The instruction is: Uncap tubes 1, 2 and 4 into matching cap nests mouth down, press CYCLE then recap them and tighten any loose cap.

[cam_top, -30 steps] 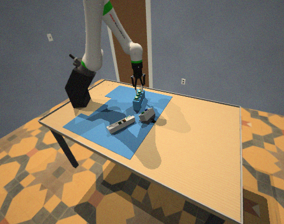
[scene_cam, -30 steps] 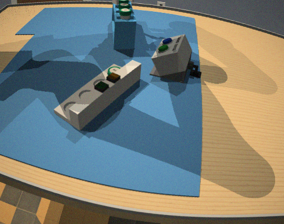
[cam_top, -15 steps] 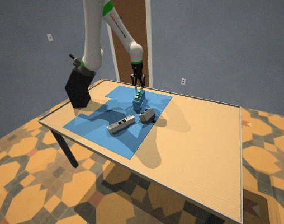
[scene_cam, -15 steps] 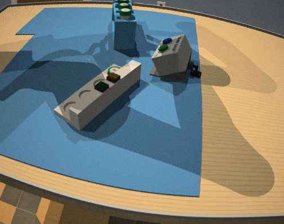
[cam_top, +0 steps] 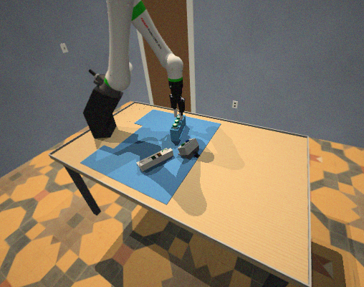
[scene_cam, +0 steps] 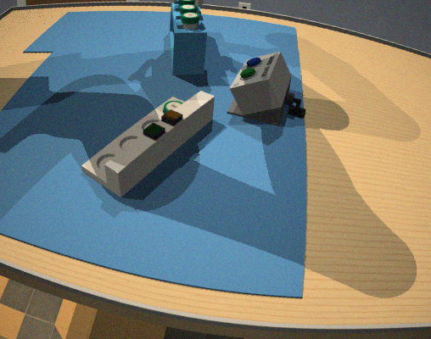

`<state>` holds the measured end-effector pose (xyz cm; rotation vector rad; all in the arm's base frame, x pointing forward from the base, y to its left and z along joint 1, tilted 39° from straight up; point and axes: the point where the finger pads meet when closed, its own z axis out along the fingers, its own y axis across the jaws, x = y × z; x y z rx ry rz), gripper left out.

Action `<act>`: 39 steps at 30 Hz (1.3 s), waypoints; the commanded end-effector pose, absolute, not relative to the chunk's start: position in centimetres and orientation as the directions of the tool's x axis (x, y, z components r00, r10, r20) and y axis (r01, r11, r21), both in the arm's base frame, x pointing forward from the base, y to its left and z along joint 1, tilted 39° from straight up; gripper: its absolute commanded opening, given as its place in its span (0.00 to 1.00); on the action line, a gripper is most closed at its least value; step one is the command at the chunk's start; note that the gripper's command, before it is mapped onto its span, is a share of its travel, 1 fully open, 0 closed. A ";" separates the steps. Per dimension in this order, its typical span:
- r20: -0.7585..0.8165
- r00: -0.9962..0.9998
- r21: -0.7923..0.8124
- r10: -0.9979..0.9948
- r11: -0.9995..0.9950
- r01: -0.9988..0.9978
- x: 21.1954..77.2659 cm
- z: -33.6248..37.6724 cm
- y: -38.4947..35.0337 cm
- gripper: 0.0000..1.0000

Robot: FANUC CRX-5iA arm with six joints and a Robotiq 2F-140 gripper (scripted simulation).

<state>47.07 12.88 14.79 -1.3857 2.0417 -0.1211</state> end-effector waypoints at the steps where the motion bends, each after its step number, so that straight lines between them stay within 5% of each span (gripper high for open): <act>1: -0.448 -0.233 -0.444 -0.863 0.441 -0.780 47.1 14.8 12.9 0.00; 14: -0.448 -0.233 -0.444 -0.863 0.441 -0.780 47.1 14.8 12.9 0.00; 26: -0.180 0.170 -0.604 -0.969 -0.027 -0.796 47.1 14.8 12.8 0.00; 39: 0.161 0.559 -0.610 -0.813 -0.527 -0.592 47.1 14.9 12.8 0.00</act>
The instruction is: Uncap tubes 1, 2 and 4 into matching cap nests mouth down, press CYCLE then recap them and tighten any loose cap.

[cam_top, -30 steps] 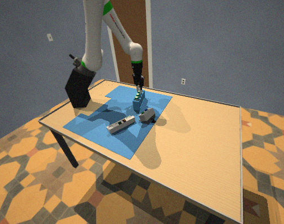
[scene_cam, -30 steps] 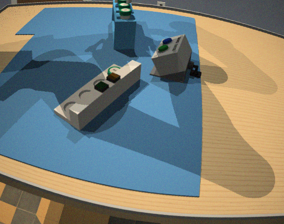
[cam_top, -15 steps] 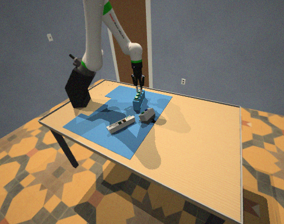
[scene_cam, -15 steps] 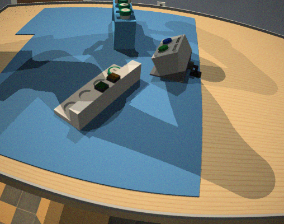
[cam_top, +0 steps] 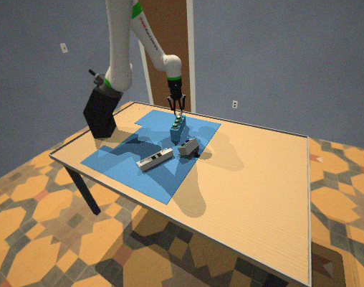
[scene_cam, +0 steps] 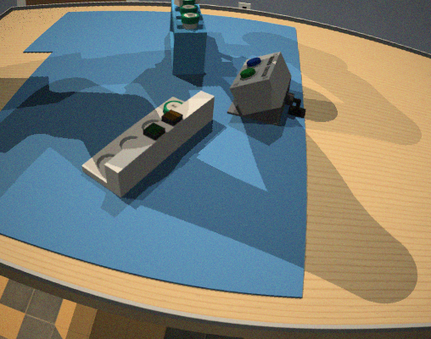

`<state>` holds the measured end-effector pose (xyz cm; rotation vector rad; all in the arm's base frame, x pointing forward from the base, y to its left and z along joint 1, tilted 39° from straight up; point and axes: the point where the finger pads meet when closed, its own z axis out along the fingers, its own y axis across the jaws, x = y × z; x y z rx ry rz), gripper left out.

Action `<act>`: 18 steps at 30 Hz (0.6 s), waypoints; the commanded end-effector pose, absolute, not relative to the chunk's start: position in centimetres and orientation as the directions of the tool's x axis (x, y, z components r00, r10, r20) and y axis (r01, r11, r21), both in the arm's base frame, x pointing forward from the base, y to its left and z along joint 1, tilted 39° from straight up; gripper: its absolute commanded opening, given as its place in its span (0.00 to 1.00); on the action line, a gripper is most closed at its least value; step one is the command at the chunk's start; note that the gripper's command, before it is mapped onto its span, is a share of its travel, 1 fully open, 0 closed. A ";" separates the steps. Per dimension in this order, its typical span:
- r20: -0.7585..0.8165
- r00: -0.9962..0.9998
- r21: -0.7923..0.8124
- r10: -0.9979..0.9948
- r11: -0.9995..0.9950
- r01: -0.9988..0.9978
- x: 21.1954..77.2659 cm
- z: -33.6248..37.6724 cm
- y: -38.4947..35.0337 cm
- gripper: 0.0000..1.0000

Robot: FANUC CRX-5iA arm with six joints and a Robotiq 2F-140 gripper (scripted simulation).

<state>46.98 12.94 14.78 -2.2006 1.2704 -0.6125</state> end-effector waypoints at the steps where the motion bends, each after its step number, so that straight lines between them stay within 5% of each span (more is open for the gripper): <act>1: 0.161 0.559 -0.610 -0.813 -0.527 -0.592 47.1 14.9 12.8 0.00; 5: 0.161 0.559 -0.610 -0.813 -0.527 -0.592 47.1 14.9 12.8 0.00; 6: 0.161 0.559 -0.610 -0.813 -0.527 -0.592 47.1 14.9 12.8 0.35; 18: 0.109 0.508 -0.621 -0.854 -0.458 -0.636 47.1 14.9 12.8 0.35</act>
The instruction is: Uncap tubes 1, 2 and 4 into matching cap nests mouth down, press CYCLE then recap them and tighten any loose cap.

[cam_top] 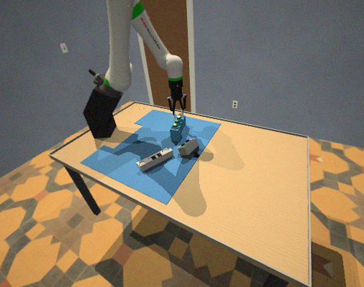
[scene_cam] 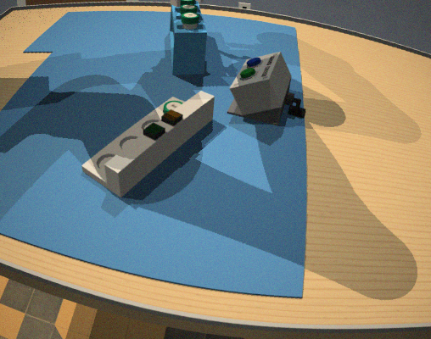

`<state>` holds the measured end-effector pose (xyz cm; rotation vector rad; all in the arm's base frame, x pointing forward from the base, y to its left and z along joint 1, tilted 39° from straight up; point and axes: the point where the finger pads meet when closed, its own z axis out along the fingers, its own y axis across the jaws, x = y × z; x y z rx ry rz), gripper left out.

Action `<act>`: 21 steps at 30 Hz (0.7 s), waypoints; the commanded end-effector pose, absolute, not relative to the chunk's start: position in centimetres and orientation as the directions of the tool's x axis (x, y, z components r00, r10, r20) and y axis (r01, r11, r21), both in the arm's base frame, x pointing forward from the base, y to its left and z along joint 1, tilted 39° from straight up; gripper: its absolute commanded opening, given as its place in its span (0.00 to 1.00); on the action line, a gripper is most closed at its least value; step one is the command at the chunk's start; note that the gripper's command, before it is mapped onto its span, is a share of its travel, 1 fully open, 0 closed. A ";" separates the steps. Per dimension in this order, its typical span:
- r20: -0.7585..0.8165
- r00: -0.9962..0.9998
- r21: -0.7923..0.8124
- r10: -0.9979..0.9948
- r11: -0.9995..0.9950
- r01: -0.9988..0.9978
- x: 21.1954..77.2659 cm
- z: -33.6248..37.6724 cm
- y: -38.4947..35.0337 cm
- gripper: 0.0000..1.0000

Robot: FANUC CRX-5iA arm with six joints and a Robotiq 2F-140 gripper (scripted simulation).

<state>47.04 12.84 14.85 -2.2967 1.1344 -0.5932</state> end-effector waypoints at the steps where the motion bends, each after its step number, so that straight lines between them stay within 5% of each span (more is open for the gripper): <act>1: 0.109 0.508 -0.621 -0.854 -0.458 -0.636 47.1 14.9 12.8 0.35; 12: -0.291 0.019 -0.559 -0.957 0.154 -0.814 47.1 14.9 12.8 0.35; 21: -0.448 -0.233 -0.444 -0.863 0.441 -0.780 47.0 14.9 12.8 0.35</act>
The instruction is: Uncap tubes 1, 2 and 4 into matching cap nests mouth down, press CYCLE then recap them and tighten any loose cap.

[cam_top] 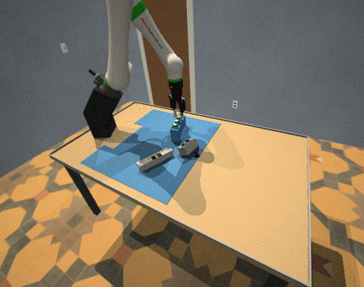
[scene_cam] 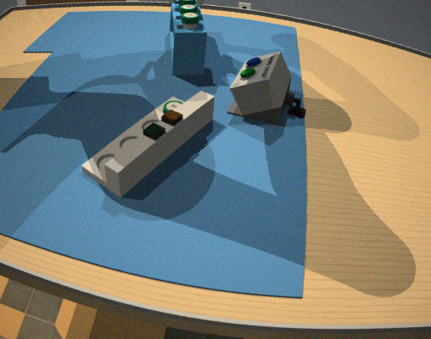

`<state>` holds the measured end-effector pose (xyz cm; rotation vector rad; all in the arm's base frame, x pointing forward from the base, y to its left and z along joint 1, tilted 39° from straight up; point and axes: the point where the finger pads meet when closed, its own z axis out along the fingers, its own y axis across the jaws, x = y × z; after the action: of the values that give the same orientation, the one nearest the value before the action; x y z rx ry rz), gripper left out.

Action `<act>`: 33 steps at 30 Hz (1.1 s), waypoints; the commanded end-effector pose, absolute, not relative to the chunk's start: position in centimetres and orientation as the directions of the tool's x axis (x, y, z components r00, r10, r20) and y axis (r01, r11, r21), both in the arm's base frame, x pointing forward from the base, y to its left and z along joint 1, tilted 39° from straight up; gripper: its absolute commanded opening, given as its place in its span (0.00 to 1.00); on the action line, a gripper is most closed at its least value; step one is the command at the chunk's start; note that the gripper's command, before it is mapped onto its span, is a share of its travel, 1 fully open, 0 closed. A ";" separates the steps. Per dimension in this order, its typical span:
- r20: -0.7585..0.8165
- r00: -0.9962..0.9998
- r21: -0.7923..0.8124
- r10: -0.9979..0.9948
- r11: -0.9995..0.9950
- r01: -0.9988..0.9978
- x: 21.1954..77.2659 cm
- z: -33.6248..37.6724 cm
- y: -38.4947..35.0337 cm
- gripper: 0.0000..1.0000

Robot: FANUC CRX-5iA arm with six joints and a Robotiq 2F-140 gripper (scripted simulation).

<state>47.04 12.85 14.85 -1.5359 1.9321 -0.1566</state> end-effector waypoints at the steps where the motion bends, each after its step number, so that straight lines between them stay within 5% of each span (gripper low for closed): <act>1: -0.448 -0.233 -0.444 -0.863 0.441 -0.780 47.0 14.9 12.8 0.35; 6: -0.448 -0.233 -0.444 -0.863 0.441 -0.780 47.0 14.9 12.8 0.35; 7: -0.448 -0.233 -0.444 -0.863 0.441 -0.780 47.0 14.9 12.8 0.00; 21: -0.448 -0.233 -0.444 -0.863 0.441 -0.780 47.0 14.9 12.8 0.00; 33: -0.180 0.170 -0.604 -0.969 -0.027 -0.796 47.0 14.9 12.8 0.00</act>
<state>47.01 12.92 14.87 -1.7334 1.7796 -0.3563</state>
